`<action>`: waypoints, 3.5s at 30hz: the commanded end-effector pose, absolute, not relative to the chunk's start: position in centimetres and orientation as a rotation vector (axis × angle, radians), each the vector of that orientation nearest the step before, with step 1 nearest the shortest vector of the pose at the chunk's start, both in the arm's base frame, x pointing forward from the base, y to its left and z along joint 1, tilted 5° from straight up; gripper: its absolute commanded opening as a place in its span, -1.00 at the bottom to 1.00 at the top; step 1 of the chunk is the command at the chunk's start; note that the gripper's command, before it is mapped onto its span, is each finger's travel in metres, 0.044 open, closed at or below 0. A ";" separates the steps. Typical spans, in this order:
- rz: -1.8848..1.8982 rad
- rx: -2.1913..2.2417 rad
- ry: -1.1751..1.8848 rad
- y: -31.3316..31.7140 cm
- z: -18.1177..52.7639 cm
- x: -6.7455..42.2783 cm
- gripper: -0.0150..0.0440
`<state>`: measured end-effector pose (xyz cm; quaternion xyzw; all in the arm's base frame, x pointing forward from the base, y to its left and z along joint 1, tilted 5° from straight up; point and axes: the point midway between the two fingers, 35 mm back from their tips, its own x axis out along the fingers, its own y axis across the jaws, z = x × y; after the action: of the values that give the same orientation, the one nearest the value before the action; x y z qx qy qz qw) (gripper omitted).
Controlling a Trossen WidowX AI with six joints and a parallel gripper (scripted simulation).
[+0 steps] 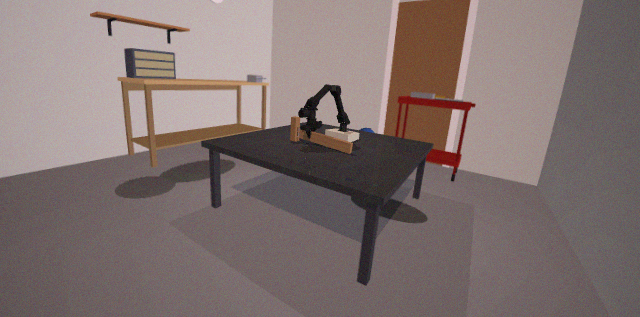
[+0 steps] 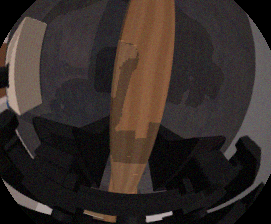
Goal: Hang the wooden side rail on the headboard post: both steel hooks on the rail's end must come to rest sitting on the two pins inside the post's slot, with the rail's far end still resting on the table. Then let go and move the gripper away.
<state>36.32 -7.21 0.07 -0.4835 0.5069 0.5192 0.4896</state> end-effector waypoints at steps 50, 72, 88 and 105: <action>1.253 -1.182 1.226 -7.8 0.4 36.5 -0.49; 1.253 -1.182 1.227 -8.1 0.3 36.5 -0.49; 1.253 -1.182 1.227 -8.2 0.2 36.4 -0.49; 1.253 -1.182 1.227 -8.4 0.3 36.3 -0.49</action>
<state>36.23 -8.26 0.01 -0.4838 0.5064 0.5179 0.4913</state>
